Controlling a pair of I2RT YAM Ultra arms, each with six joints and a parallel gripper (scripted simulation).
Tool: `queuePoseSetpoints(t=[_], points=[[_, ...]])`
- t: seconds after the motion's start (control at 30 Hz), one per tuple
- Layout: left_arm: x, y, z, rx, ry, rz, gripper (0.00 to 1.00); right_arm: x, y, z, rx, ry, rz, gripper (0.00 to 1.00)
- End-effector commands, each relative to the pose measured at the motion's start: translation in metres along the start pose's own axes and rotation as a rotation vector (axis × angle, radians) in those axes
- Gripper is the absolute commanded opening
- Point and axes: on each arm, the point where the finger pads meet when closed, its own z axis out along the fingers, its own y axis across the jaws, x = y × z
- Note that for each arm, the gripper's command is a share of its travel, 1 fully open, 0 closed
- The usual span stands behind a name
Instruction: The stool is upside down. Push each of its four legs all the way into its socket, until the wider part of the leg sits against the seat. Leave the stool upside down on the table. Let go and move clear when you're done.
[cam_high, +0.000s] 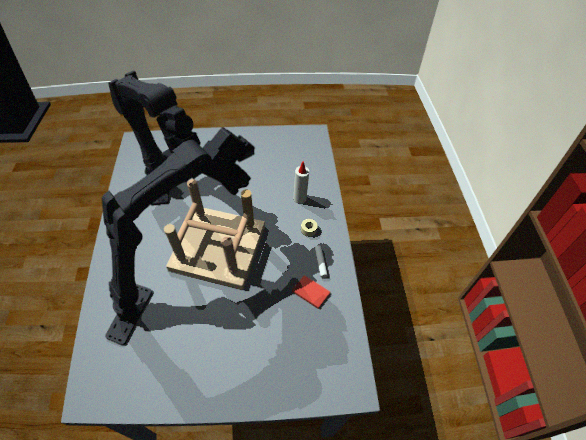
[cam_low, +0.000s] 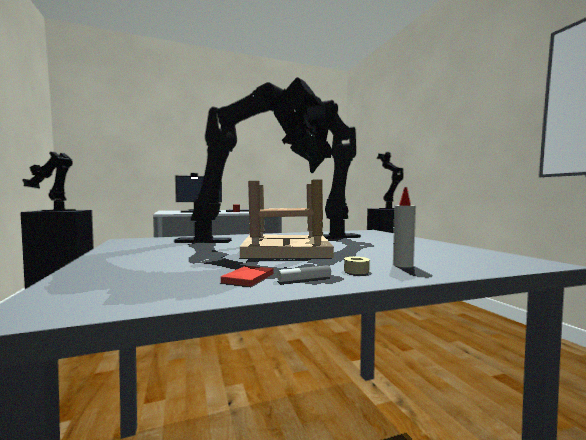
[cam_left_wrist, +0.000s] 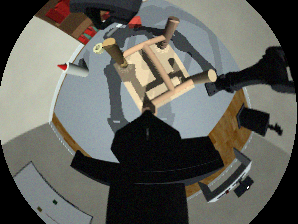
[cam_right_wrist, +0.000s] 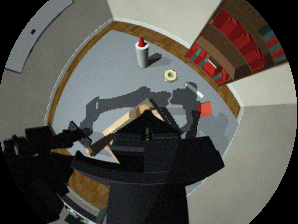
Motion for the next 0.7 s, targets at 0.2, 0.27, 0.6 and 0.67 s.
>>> queuePoseSetpoints(t=[0.2,0.27,0.6,0.67], points=[[0.006,-0.005,-0.008,0.001,0.025,0.032,0.00,-0.005,0.008,-0.014,0.000,-0.016,-0.027,0.00],[0.006,-0.005,-0.008,0.001,0.025,0.032,0.00,-0.005,0.008,-0.014,0.000,-0.016,-0.027,0.00],[0.009,-0.003,0.007,0.009,-0.009,0.003,0.00,-0.008,0.009,-0.006,-0.010,-0.019,-0.016,0.00],[0.011,-0.003,0.010,0.008,-0.009,0.002,0.00,-0.008,0.009,-0.007,-0.010,-0.019,-0.016,0.00]])
